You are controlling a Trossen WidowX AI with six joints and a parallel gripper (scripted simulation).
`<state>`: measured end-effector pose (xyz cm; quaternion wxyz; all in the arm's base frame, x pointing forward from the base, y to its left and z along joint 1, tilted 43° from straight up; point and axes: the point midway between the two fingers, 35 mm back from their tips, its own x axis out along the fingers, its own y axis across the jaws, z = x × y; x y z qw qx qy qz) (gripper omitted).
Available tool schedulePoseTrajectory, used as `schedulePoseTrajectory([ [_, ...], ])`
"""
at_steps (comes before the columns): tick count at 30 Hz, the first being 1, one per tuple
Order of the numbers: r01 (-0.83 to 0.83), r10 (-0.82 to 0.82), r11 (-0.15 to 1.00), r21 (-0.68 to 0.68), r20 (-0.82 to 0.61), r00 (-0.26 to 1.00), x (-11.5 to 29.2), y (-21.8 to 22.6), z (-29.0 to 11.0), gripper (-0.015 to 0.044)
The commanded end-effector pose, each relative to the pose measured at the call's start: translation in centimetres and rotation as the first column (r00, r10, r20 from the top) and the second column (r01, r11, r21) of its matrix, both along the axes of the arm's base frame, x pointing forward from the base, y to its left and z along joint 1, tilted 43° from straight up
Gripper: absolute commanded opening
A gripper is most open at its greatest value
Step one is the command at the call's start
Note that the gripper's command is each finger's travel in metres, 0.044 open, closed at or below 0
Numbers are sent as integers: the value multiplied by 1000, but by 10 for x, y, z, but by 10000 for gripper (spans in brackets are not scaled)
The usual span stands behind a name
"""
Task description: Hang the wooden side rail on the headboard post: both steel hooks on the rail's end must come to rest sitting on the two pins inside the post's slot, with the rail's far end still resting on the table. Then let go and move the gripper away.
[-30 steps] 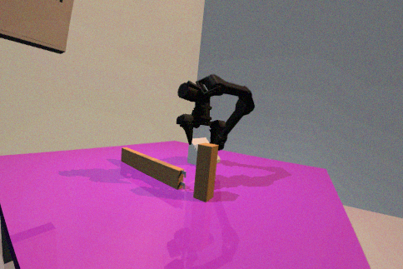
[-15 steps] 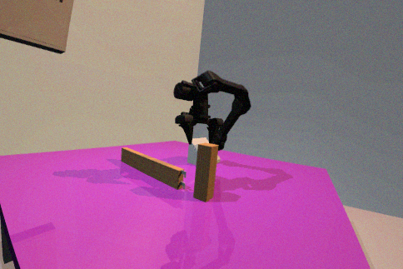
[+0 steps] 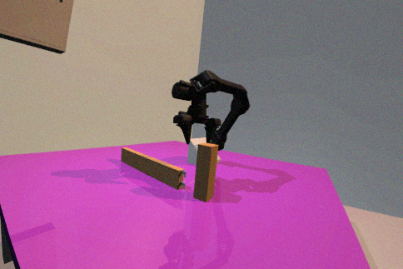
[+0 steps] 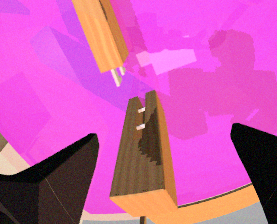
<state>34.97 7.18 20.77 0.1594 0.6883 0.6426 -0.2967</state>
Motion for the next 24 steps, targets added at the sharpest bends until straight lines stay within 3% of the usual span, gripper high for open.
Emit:
schedulePoseTrajectory([
  [1, -58, 60, 997, -58, 43, 997, 21, -19, -32, 440],
  [8, -186, 205, 969, -163, 113, 972, 48, -53, -89, 440],
  [17, -189, 209, 968, -165, 115, 971, 49, -53, -91, 440],
  [24, -189, 209, 968, -164, 115, 971, 47, -30, -116, 440],
])
